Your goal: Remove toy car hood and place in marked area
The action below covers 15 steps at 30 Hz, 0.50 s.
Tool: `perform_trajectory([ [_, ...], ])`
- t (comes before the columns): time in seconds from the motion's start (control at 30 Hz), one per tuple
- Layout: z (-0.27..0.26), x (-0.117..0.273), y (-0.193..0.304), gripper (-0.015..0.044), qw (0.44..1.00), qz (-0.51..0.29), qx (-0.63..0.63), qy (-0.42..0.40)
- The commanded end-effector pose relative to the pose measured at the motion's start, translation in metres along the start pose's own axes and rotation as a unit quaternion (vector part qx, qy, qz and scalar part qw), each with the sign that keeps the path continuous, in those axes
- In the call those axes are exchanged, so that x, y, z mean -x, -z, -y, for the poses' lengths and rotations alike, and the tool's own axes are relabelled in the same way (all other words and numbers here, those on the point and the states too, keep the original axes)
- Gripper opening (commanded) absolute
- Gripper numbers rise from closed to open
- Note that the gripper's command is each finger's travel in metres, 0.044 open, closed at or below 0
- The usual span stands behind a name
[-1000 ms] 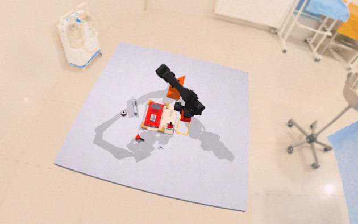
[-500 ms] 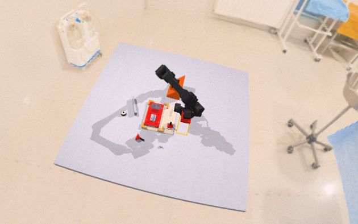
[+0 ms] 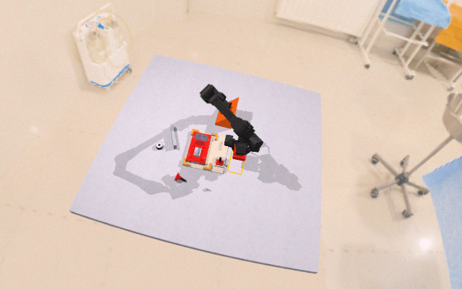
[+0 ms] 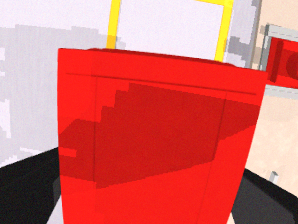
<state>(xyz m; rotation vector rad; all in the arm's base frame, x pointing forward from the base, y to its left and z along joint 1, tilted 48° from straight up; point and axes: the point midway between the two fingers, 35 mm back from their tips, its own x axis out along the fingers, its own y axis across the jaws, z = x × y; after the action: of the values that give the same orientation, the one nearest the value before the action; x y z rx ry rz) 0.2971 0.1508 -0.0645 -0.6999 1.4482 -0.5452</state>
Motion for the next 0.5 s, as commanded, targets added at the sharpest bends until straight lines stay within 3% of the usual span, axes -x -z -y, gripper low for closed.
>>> perform_trajectory([
  [0.0,0.001,-0.005,0.001,0.0,1.0,0.0,0.003,0.003],
  [0.47,0.001,-0.017,0.001,0.0,1.0,0.0,0.003,0.004],
])
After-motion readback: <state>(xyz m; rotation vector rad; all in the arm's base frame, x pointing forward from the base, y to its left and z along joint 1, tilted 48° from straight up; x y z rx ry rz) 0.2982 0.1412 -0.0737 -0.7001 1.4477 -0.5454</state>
